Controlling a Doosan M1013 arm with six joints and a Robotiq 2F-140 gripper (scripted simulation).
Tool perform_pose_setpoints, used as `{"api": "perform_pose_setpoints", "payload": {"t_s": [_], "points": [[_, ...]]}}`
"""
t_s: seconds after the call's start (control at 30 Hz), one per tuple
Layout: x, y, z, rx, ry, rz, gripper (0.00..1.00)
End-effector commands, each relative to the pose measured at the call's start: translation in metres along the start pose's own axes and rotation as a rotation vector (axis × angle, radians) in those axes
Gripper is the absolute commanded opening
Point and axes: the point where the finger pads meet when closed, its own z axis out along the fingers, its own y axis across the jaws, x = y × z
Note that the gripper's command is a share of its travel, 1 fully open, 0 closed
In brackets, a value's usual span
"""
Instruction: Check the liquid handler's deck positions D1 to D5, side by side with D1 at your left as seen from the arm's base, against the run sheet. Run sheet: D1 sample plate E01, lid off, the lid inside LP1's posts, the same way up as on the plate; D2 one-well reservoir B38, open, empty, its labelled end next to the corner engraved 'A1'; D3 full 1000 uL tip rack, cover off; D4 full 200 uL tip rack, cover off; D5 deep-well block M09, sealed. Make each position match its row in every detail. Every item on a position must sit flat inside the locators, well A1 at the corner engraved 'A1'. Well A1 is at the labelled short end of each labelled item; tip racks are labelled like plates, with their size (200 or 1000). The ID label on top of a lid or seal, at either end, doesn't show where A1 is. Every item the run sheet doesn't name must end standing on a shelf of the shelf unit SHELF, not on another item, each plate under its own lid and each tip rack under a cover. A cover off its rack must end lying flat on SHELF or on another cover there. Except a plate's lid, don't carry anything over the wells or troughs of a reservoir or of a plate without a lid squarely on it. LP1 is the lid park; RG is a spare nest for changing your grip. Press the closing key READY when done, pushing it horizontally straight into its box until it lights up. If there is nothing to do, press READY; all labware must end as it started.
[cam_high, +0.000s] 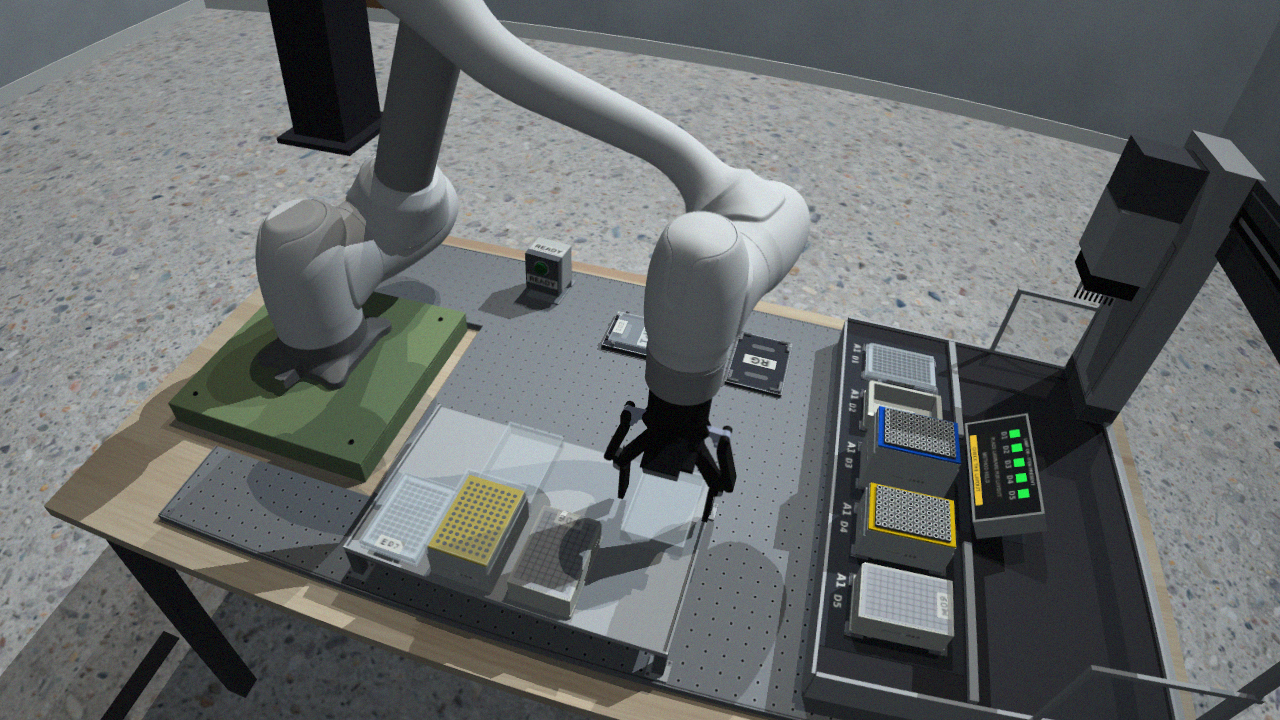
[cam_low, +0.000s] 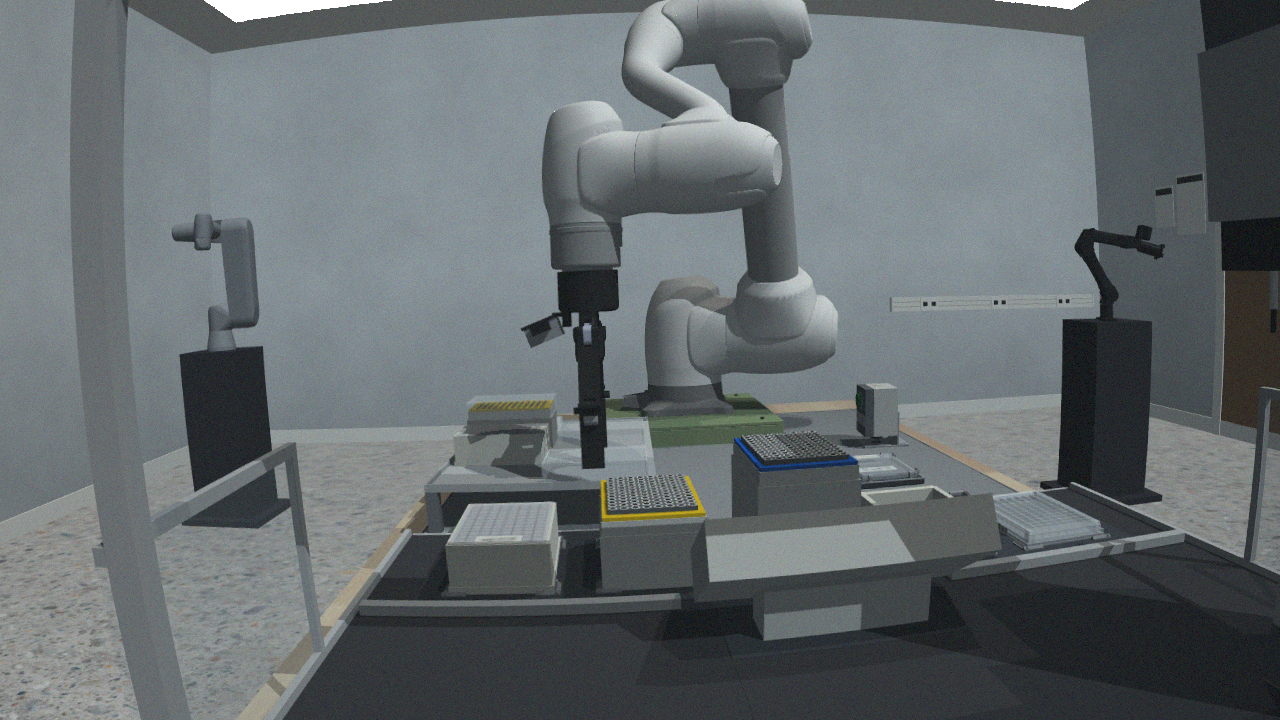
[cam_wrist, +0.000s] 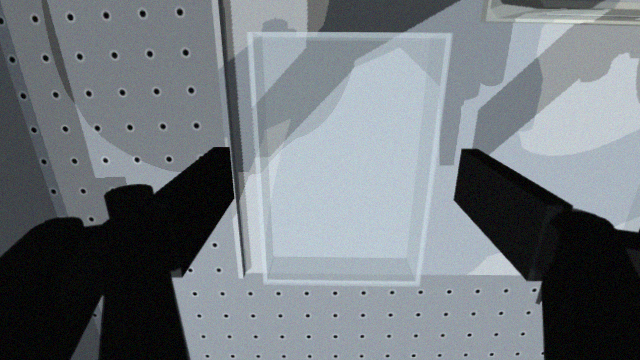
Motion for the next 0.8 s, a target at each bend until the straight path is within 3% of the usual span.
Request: {"api": "perform_pose_setpoints", "payload": {"t_s": [0.0, 0.77], "points": [[0.000, -0.001, -0.006, 0.002, 0.000, 0.000, 0.79], [0.000, 0.000, -0.041, 0.002, 0.000, 0.000, 0.79]]}}
